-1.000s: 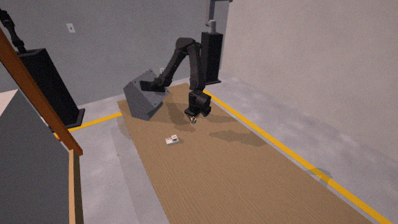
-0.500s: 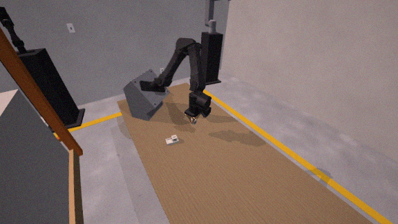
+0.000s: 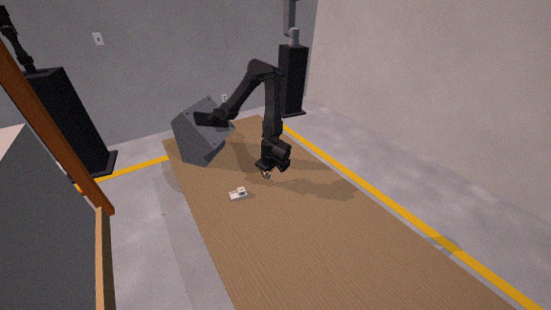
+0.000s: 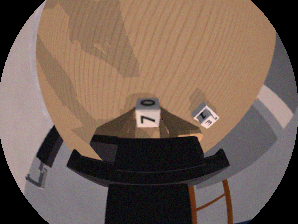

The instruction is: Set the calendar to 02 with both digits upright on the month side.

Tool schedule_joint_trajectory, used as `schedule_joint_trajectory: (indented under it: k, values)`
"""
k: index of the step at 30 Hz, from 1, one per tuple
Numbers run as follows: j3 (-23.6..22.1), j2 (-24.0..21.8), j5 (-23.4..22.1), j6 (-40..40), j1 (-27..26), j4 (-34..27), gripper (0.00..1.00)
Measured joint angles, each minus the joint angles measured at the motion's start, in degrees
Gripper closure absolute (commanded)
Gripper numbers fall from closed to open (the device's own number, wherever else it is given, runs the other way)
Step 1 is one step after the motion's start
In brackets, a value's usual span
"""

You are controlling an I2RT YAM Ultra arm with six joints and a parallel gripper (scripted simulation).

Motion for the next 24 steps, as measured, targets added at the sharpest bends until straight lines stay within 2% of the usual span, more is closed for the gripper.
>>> schedule_joint_trajectory:
  k: [6, 13, 24]
  values:
    - [-0.31, 4.81, 1.60, 1.66, 2.03, 5.49, 0.74]
    - [-0.31, 6.91, 2.56, 2.67, 2.89, 9.27, 0.74]
    - [-0.28, 7.41, 2.97, 3.04, 2.95, 10.84, 0.74]
